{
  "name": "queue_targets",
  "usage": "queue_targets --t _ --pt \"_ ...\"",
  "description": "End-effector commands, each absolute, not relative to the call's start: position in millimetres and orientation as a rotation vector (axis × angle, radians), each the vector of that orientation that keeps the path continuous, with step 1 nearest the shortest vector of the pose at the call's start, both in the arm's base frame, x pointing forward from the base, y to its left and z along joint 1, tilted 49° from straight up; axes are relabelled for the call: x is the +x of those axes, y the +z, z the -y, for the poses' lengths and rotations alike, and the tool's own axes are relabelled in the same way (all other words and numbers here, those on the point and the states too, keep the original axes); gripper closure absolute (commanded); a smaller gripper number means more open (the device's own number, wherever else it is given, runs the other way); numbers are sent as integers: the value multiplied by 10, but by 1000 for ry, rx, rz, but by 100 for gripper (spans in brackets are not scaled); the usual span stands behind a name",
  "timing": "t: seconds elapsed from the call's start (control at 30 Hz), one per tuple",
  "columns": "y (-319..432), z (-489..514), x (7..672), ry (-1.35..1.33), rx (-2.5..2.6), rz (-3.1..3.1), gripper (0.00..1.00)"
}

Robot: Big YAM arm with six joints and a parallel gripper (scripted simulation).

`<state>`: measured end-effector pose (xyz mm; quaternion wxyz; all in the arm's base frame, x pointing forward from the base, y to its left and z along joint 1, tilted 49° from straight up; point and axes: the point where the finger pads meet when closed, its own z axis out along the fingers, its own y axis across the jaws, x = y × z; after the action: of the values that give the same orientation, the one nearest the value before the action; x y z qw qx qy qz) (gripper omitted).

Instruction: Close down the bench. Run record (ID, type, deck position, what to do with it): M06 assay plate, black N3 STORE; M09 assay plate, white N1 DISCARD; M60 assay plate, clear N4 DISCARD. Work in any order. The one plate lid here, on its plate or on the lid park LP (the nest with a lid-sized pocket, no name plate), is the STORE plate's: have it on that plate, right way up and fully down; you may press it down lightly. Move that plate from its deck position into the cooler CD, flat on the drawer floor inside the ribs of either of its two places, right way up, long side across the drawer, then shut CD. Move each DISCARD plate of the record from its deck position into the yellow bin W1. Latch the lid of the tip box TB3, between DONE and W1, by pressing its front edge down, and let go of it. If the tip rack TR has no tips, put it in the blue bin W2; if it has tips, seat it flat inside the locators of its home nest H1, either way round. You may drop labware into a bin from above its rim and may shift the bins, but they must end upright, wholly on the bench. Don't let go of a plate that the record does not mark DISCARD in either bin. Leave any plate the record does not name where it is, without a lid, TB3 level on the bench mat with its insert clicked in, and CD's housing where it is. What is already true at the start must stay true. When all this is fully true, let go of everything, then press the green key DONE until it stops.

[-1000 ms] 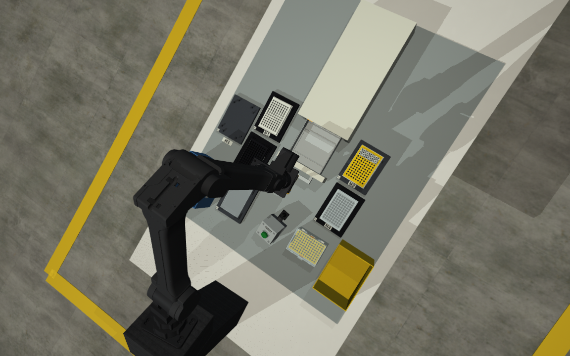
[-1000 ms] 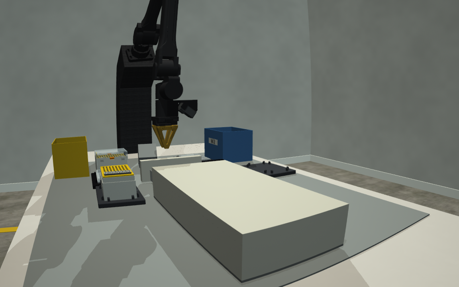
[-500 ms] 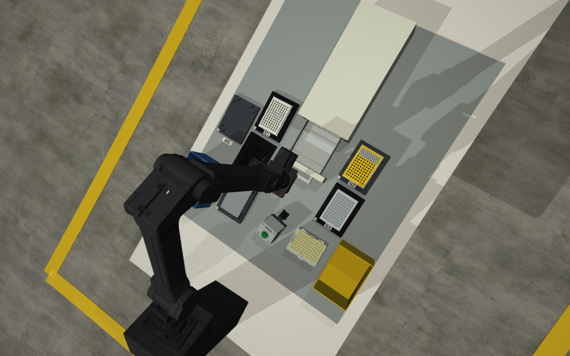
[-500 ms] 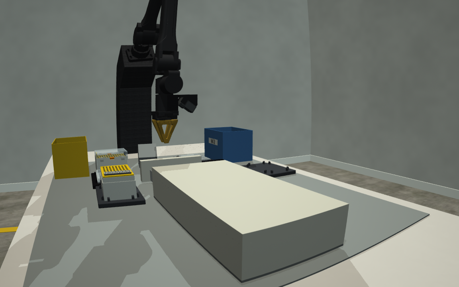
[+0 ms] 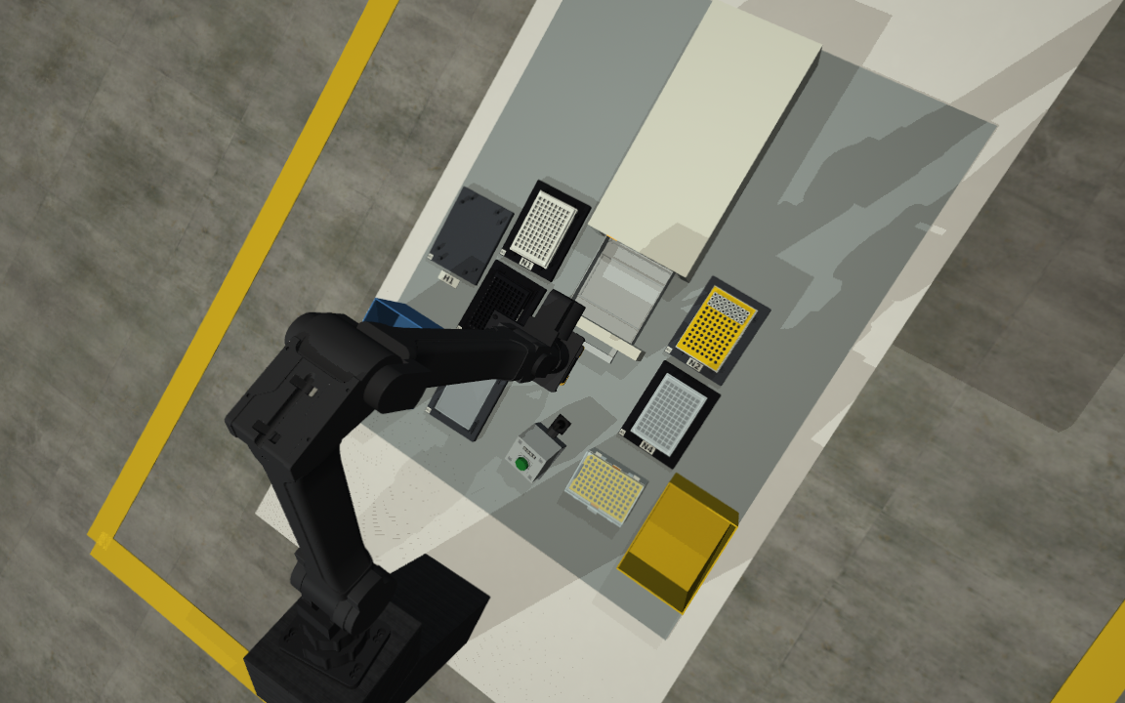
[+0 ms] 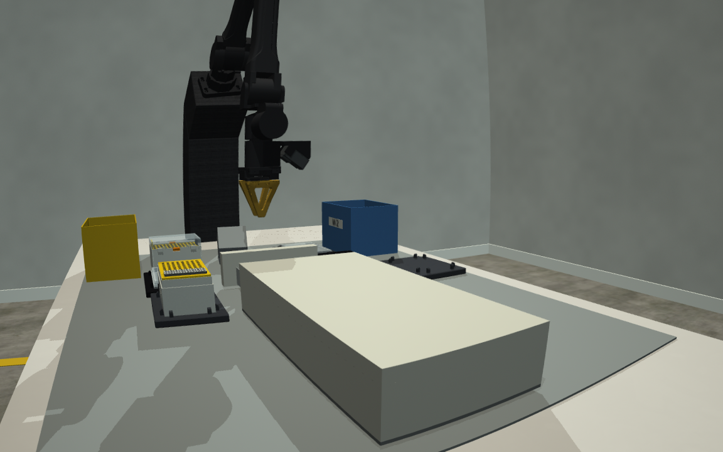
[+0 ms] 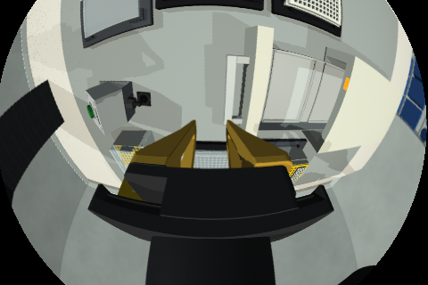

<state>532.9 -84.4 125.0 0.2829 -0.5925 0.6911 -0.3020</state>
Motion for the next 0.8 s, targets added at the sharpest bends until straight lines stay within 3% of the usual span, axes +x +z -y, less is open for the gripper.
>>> queue_targets --t 0.0,0.63,0.67,0.77 --pt "1386 890 5272 -824 -1586 -1840 70" --pt "1422 839 5228 -816 -1583 -1840 70" --pt "1397 749 5201 -798 -1542 -1856 0" --pt "1363 657 5160 -757 -1433 -1911 0"
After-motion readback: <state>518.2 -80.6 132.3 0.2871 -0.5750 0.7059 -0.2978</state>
